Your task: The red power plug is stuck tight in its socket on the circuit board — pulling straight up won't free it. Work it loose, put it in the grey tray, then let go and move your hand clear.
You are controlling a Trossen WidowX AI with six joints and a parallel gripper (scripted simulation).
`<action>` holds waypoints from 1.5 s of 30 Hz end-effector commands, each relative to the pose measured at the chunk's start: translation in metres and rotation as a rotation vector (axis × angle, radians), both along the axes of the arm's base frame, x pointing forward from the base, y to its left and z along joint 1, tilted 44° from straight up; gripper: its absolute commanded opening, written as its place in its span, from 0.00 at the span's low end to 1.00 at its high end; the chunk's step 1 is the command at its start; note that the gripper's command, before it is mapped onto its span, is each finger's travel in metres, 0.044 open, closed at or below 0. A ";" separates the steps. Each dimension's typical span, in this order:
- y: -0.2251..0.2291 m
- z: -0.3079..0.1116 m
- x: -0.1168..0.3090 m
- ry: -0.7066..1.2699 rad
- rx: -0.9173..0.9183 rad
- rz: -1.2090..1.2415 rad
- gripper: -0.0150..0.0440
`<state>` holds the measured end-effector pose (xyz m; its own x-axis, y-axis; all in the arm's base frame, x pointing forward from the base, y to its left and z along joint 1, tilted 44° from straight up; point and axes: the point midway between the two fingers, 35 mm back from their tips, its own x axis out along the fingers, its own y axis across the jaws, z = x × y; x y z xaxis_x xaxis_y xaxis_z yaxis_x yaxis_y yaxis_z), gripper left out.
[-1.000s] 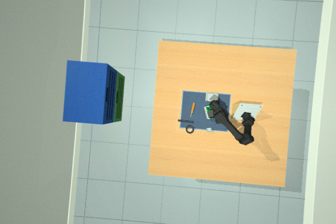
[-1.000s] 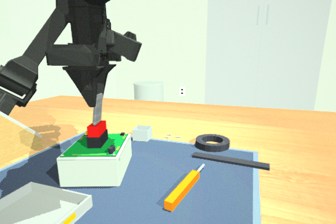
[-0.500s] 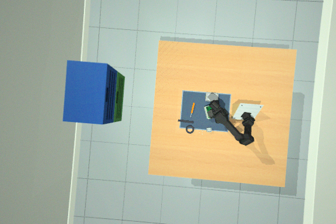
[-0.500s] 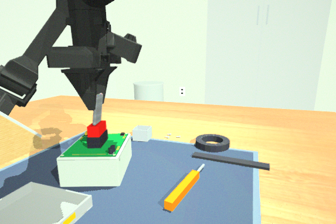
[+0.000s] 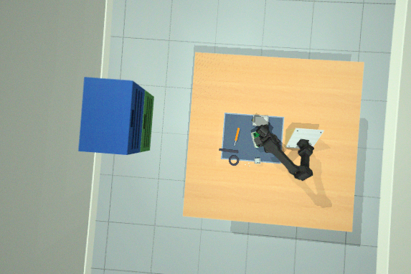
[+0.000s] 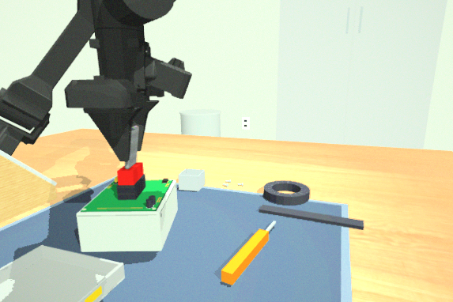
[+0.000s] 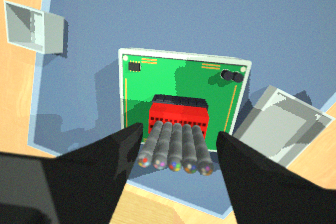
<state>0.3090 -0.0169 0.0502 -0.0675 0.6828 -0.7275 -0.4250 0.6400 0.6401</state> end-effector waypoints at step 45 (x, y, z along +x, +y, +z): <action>-0.021 0.009 0.006 0.044 0.115 0.029 0.25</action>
